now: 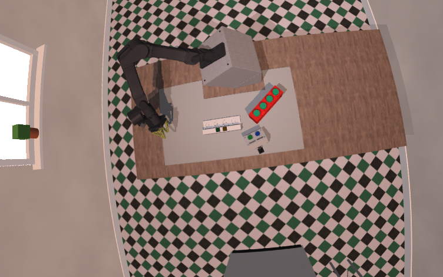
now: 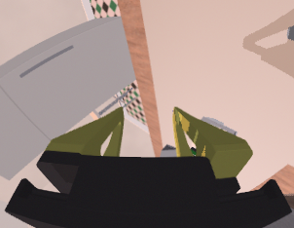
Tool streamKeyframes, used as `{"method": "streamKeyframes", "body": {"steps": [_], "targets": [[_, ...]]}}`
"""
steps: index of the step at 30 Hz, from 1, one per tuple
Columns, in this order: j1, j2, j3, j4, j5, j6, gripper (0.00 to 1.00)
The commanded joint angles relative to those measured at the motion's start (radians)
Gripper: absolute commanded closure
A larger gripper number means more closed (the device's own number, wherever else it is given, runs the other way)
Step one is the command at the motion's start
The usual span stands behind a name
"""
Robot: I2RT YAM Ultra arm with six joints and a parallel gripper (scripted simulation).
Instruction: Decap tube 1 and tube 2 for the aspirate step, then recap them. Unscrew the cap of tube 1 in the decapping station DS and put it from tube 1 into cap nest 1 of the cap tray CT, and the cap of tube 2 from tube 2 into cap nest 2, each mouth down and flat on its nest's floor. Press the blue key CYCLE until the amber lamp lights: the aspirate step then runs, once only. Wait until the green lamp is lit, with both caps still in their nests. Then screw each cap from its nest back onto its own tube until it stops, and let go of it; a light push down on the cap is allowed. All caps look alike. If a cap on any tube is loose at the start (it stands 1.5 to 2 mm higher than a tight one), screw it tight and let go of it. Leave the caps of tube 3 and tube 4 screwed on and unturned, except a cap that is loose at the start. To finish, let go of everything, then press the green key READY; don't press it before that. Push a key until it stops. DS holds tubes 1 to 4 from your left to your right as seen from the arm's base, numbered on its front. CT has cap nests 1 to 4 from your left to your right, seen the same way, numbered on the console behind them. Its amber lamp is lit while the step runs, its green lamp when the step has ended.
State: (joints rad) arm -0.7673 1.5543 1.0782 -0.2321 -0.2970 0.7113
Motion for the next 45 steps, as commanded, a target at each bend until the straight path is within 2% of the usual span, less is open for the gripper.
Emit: {"method": "streamKeyframes", "body": {"steps": [1,9,10,14,16,20,24,26,31,34,39,41,45], "targets": [[0.003,-0.006,0.003,0.002,-0.002,-0.001,0.51],[0.003,-0.006,0.003,0.002,-0.002,-0.001,0.51],[0.013,-0.018,-0.026,0.016,0.005,-0.011,0.51],[0.063,0.030,0.021,-0.049,0.043,-0.099,0.51],[0.087,0.039,0.003,-0.018,0.060,-0.082,0.51],[0.131,0.081,0.042,-0.089,0.095,-0.174,0.51],[0.172,0.094,0.002,-0.041,0.123,-0.159,0.51],[0.172,0.094,0.002,-0.041,0.123,-0.159,0.51],[0.229,0.143,0.037,-0.109,0.169,-0.260,0.51],[0.259,0.149,-0.001,-0.061,0.187,-0.236,0.51],[0.317,0.198,0.031,-0.125,0.236,-0.336,0.51],[0.337,0.203,0.005,-0.094,0.247,-0.319,0.51],[0.361,0.221,0.014,-0.116,0.266,-0.359,0.51]]}}
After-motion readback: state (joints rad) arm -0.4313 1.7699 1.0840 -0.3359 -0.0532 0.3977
